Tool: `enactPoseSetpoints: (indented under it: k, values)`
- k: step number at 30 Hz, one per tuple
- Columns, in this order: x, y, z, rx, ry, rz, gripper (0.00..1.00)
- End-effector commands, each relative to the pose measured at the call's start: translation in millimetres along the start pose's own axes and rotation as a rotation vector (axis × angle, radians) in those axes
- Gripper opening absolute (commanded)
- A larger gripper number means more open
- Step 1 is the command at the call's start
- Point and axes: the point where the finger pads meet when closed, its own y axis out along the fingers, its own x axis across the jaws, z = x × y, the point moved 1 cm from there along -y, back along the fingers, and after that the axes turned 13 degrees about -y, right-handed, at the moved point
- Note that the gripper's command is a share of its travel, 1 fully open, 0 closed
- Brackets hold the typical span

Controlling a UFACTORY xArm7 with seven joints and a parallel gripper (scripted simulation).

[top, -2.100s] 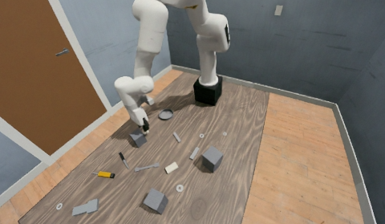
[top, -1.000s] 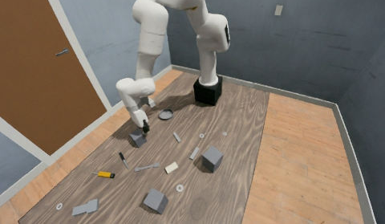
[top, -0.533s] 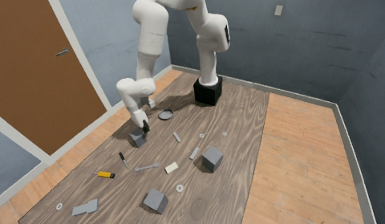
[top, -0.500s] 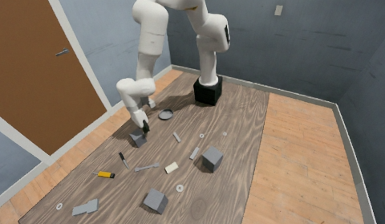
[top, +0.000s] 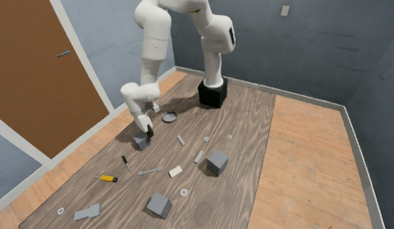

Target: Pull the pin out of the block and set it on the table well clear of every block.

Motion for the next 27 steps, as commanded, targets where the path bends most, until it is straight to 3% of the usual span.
enactPoseSetpoints:
  k: [1,27]
  values:
    - [-1,-0.7,-2,-0.004,0.001,0.001,0.47]
    - [0,12.4,-2,-0.008,0.012,-0.004,0.47]
